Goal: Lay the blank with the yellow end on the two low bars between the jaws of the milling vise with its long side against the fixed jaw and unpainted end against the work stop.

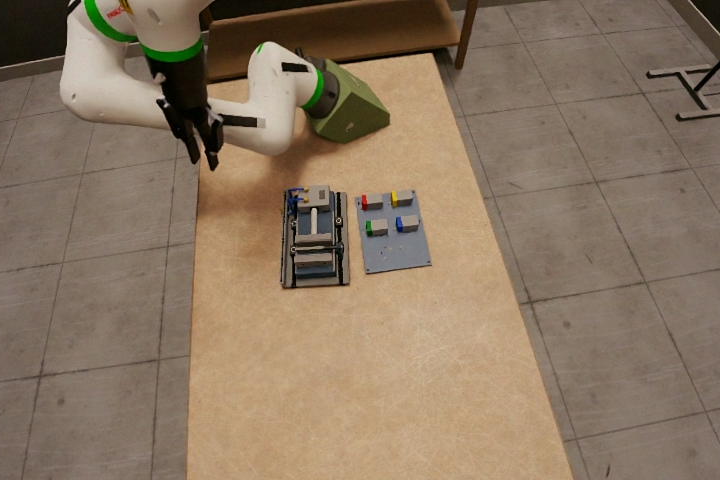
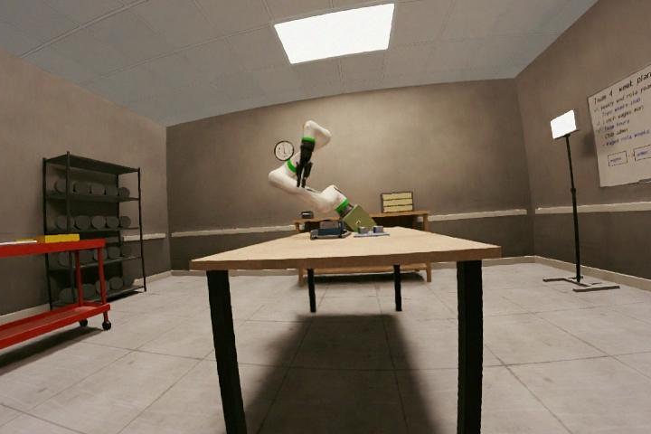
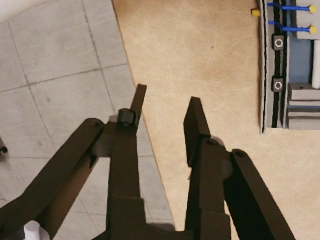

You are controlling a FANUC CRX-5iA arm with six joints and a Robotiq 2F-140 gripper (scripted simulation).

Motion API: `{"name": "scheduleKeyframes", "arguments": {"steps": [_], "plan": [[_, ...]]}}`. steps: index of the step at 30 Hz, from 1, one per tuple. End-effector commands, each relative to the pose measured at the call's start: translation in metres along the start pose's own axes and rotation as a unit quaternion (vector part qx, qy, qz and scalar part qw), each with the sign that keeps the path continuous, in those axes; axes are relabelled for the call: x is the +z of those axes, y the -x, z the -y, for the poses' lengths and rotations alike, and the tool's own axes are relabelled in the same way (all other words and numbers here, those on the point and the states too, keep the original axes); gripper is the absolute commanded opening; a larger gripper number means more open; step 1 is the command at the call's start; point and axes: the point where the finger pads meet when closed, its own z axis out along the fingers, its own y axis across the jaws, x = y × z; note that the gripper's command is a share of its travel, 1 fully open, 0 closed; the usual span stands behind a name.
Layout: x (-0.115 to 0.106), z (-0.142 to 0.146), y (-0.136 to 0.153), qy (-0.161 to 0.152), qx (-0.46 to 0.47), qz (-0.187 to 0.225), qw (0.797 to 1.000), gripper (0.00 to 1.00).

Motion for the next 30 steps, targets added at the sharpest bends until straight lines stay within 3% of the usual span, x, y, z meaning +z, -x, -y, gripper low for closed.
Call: {"name": "scheduleKeyframes", "arguments": {"steps": [1,16,17,30], "plan": [[-0.0004,0.0000,0.0002,0.000,0.000,0.000,1.000,0.33],[-0.0004,0.0000,0.0002,0.000,0.000,0.000,1.000,0.33],[-0.0004,0.0000,0.0002,0.000,0.000,0.000,1.000,1.00],[-0.0004,0.0000,0.0002,0.000,0.000,0.000,1.000,1.00]]}}
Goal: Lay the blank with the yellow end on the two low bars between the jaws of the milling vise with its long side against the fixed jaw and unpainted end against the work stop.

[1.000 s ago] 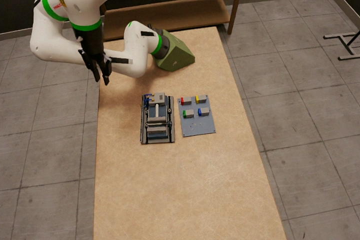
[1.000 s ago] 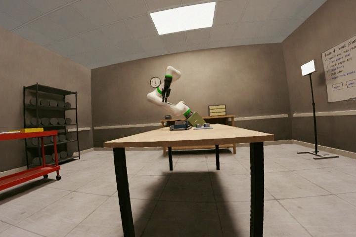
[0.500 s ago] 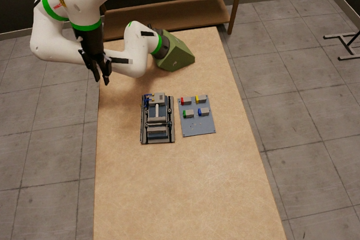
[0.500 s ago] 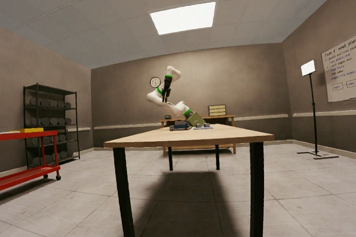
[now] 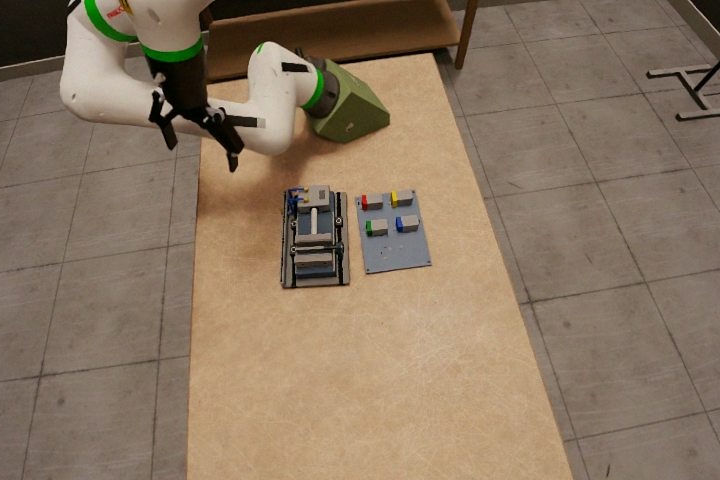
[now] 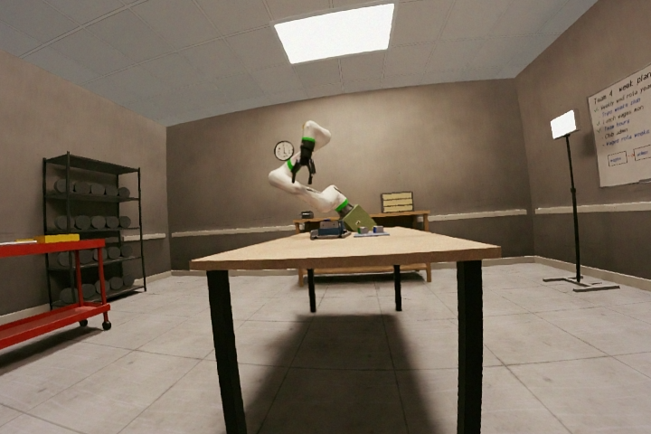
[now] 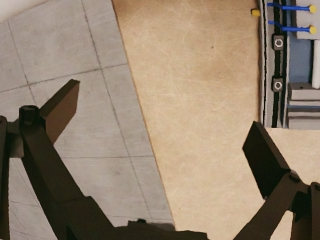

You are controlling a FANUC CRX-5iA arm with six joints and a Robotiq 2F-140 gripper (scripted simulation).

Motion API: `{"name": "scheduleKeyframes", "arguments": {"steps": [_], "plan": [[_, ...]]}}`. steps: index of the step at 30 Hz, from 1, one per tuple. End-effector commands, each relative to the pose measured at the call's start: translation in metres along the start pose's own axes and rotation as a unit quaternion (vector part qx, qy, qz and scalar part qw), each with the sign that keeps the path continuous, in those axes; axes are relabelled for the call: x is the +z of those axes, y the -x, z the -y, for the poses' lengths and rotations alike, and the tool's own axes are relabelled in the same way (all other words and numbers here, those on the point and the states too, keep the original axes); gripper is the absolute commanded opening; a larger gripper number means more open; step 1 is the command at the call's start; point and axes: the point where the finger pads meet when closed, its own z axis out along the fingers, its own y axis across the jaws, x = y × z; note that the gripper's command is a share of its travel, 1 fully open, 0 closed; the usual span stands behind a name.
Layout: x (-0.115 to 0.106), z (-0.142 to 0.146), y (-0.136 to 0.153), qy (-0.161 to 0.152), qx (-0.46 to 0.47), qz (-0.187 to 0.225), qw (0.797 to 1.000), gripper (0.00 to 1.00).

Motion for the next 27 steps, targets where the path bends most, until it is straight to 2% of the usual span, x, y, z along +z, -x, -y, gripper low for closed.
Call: {"name": "scheduleKeyframes", "arguments": {"steps": [1,27], "plan": [[0.000,0.000,0.000,0.000,0.000,0.000,1.000,1.00],[-0.007,-0.045,-0.017,0.016,0.146,-0.028,0.989,1.00]]}}
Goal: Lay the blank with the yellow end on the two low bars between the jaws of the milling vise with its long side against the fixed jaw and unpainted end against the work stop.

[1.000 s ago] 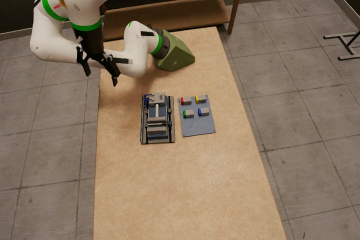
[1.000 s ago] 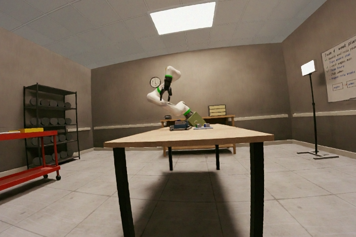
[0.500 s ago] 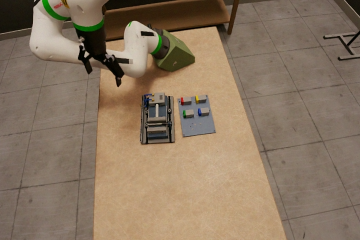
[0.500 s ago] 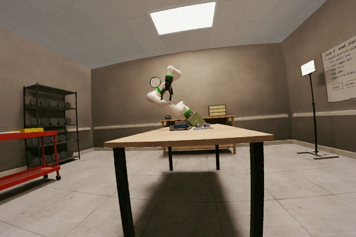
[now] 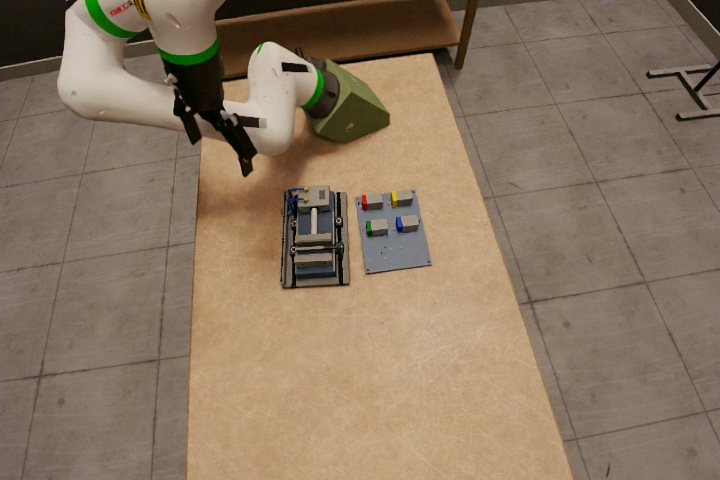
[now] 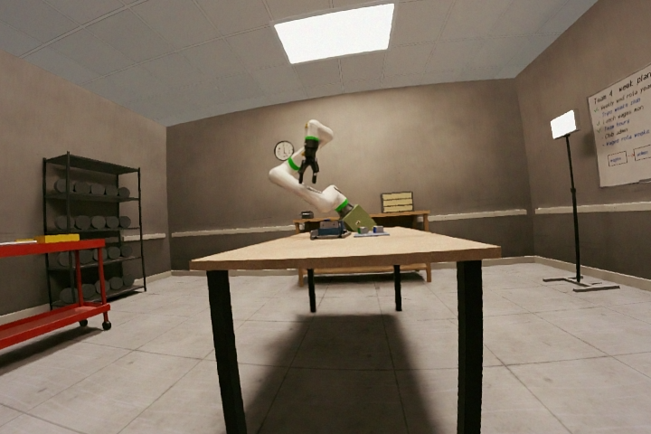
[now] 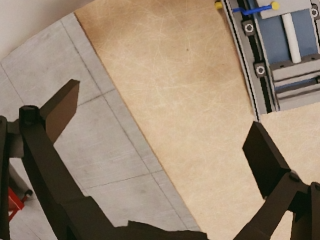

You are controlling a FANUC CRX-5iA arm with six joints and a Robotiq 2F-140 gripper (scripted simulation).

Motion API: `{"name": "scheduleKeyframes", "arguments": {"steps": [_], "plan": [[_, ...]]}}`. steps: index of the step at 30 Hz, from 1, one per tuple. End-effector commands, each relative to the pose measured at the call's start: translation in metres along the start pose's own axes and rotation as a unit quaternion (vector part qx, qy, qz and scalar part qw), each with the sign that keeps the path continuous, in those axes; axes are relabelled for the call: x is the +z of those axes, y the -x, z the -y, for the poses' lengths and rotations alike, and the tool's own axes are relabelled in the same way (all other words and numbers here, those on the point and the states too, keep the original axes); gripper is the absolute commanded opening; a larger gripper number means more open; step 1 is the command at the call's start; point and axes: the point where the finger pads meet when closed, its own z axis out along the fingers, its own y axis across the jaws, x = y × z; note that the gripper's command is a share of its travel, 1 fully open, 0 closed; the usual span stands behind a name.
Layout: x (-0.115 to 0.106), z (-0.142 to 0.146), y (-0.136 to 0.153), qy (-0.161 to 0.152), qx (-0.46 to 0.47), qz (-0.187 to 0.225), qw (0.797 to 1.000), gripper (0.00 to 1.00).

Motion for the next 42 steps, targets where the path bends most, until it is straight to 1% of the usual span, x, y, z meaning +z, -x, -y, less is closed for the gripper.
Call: {"name": "scheduleKeyframes", "arguments": {"steps": [1,8,11,13,25,28,42], "plan": [[-0.001,-0.009,-0.006,0.004,0.034,-0.006,0.999,1.00],[-0.003,-0.023,-0.016,0.010,0.086,-0.015,0.996,1.00],[-0.003,-0.020,-0.014,0.009,0.075,-0.014,0.997,1.00],[-0.003,-0.024,-0.017,0.010,0.090,-0.017,0.996,1.00],[-0.006,-0.049,-0.034,0.020,0.179,-0.034,0.983,1.00],[-0.005,-0.046,-0.032,0.019,0.169,-0.033,0.985,1.00],[-0.008,-0.074,-0.052,0.030,0.271,-0.051,0.961,1.00]]}}
